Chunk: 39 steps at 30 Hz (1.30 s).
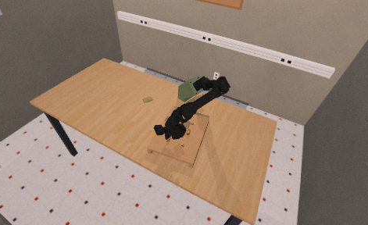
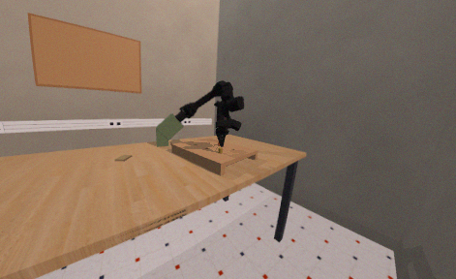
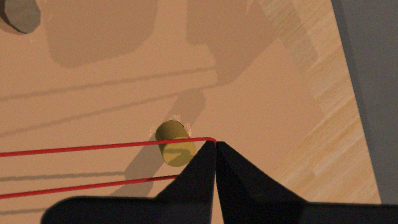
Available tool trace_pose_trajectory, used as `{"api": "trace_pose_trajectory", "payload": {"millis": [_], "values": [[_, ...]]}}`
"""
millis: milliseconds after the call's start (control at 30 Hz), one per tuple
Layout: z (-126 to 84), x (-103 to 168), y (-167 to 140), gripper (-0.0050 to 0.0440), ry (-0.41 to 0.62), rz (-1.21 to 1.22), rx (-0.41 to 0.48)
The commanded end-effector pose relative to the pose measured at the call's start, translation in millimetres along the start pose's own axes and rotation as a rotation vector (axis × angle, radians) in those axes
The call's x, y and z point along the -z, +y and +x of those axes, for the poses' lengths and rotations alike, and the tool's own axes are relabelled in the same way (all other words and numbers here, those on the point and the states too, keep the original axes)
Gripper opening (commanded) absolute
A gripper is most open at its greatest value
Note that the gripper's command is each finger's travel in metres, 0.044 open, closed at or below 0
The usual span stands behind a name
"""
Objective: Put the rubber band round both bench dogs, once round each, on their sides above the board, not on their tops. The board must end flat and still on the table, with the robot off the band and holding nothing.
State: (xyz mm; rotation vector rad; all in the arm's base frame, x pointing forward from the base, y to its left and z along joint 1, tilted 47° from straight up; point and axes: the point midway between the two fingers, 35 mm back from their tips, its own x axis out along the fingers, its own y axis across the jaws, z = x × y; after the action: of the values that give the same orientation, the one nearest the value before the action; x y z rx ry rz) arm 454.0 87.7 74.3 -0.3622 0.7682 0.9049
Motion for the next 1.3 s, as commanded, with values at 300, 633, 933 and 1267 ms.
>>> {"api": "trace_pose_trajectory", "payload": {"millis": [300,633,933,1267], "values": [[-2,-6,-20,-0.0050,-0.014,-0.014,0.028],[-2,-5,-21,-0.0050,-0.013,-0.013,0.028],[2,-5,-20,-0.0050,-0.010,-0.015,-0.004],[7,-5,-21,-0.0050,-0.004,-0.019,-0.053]]}}
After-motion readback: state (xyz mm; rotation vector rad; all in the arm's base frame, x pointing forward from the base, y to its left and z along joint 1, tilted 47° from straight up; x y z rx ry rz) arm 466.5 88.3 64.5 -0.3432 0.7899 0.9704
